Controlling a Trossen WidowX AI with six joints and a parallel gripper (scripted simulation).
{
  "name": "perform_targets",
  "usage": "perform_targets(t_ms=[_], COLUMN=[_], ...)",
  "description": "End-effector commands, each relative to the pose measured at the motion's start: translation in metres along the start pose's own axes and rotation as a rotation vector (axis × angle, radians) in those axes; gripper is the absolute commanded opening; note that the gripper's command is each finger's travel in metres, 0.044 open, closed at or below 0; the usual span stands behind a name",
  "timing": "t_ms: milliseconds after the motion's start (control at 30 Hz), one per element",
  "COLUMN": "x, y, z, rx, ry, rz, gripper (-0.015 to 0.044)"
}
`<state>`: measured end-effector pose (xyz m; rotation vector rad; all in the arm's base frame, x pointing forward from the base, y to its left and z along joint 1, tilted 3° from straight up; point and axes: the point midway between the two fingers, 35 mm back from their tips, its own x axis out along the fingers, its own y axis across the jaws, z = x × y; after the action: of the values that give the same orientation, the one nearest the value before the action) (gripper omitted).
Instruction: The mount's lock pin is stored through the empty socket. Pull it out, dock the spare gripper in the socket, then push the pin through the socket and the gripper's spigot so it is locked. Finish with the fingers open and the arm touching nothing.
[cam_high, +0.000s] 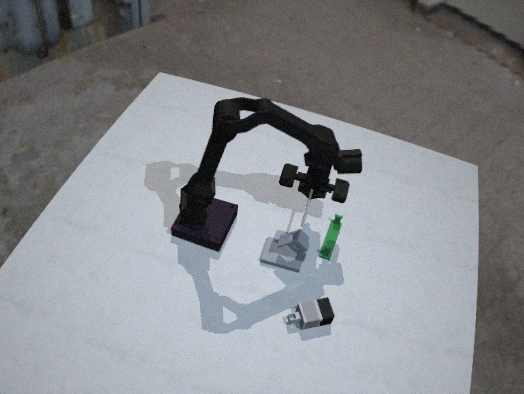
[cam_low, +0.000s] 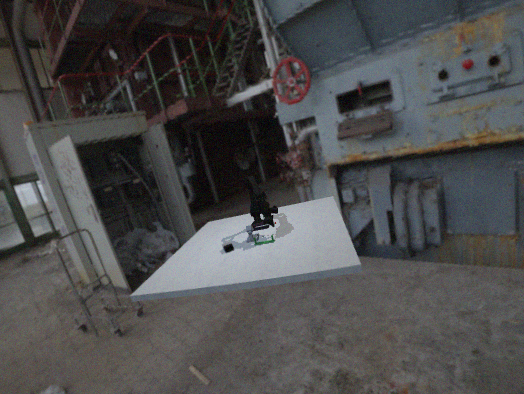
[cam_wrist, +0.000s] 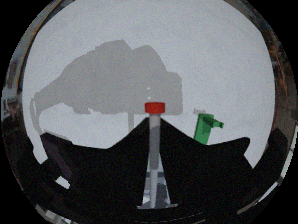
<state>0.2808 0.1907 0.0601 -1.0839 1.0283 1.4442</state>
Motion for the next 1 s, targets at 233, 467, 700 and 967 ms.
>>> perform_targets(t_ms=[233,467,700,967], x=[-0.004,-0.016,-0.016,-0.018], y=[0.000,0.002,0.003,-0.007], z=[0.007,0.010,0.009,0.013], rx=[0.002,0.001,0.003,0.012], ry=[0.004,0.004,0.007,0.007], rz=[0.001,0.011,0.019,0.016], gripper=[0.0000,0.0000,0.0000,0.0000])
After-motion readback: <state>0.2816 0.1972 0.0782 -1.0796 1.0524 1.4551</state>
